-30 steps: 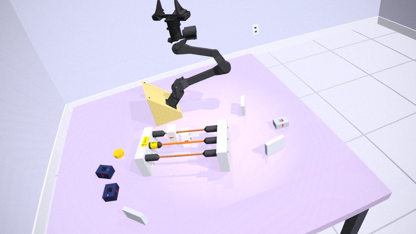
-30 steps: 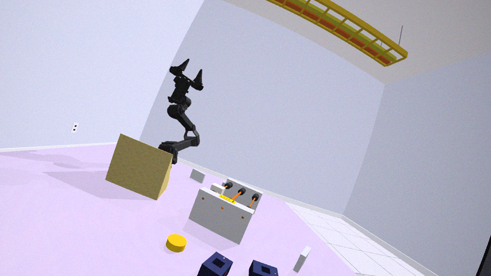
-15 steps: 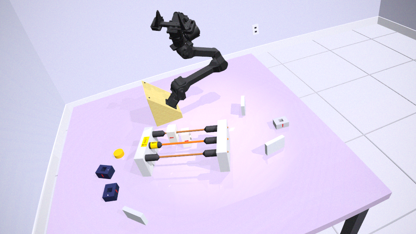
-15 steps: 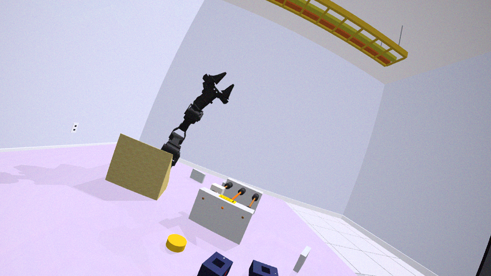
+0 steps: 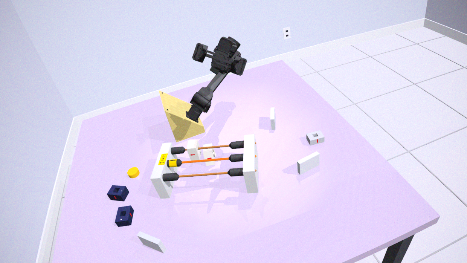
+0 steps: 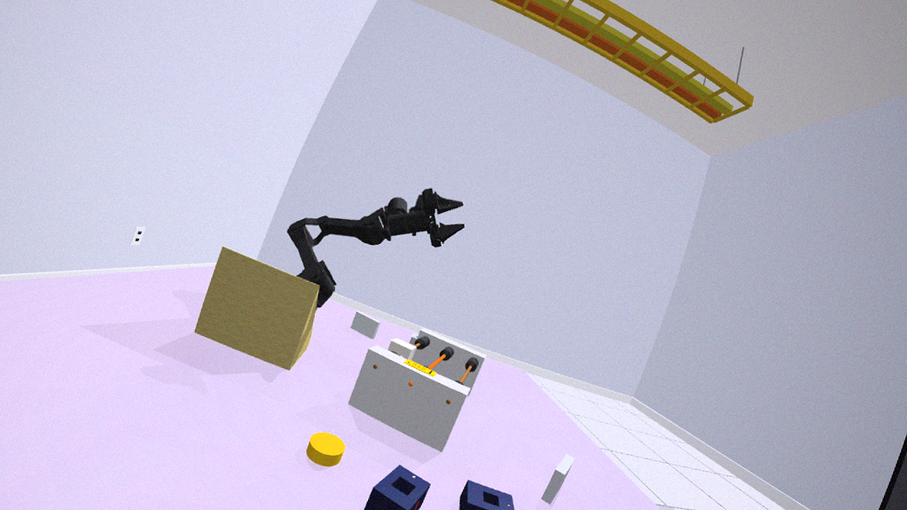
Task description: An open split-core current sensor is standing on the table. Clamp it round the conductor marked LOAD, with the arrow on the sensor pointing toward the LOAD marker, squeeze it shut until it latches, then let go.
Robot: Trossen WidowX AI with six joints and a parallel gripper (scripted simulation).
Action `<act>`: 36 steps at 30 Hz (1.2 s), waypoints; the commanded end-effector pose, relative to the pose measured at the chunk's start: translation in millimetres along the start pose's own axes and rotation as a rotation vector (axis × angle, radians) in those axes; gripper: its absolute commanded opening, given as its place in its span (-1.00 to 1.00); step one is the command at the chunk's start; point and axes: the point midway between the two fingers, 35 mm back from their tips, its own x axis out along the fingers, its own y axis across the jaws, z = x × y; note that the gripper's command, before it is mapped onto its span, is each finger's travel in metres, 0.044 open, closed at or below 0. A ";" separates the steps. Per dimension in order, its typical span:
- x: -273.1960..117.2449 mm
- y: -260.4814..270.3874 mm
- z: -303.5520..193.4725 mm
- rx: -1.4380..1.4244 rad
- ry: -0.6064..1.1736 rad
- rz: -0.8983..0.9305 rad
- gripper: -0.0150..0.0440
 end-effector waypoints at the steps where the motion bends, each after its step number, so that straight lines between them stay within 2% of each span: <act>1: -3.1 45.7 -22.2 -0.068 0.100 0.110 1.00; 7: -20.5 101.8 -52.4 -0.200 0.223 0.277 1.00; 14: -16.0 98.9 -62.8 -0.222 0.270 0.274 1.00; 19: 9.6 56.4 -131.5 -0.294 0.599 0.218 1.00; 24: 11.8 1.3 -196.9 -0.266 0.943 0.168 1.00; 30: -14.7 -64.2 -260.0 -0.079 1.329 0.123 1.00; 36: -57.9 -114.4 -300.1 0.264 1.620 0.094 1.00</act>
